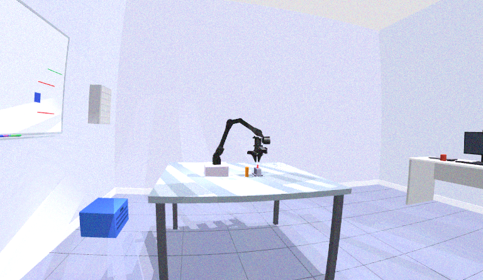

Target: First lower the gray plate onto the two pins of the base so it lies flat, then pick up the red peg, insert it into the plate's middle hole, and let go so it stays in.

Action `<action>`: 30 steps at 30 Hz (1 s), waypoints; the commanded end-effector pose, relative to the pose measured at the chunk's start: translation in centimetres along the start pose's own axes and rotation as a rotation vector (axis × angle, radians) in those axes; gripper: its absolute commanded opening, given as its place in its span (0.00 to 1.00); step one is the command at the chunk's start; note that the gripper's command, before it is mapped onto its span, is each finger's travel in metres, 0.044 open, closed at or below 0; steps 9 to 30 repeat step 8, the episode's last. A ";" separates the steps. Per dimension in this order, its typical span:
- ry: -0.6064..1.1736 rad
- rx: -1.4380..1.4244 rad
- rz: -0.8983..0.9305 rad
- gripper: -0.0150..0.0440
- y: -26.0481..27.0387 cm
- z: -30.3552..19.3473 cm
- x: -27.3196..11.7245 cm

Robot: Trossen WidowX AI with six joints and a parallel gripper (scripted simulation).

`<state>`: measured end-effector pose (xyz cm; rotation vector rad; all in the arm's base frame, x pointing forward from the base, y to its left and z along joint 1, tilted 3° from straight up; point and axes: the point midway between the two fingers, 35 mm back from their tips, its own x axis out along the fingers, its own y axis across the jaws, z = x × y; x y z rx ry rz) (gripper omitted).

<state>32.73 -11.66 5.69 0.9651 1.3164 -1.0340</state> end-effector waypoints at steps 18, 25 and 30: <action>-0.005 0.003 0.004 0.51 -0.1 -0.1 -0.6; -0.005 0.003 0.004 0.51 -0.1 -0.1 -0.6; -0.005 0.003 0.004 0.51 -0.1 -0.1 -0.6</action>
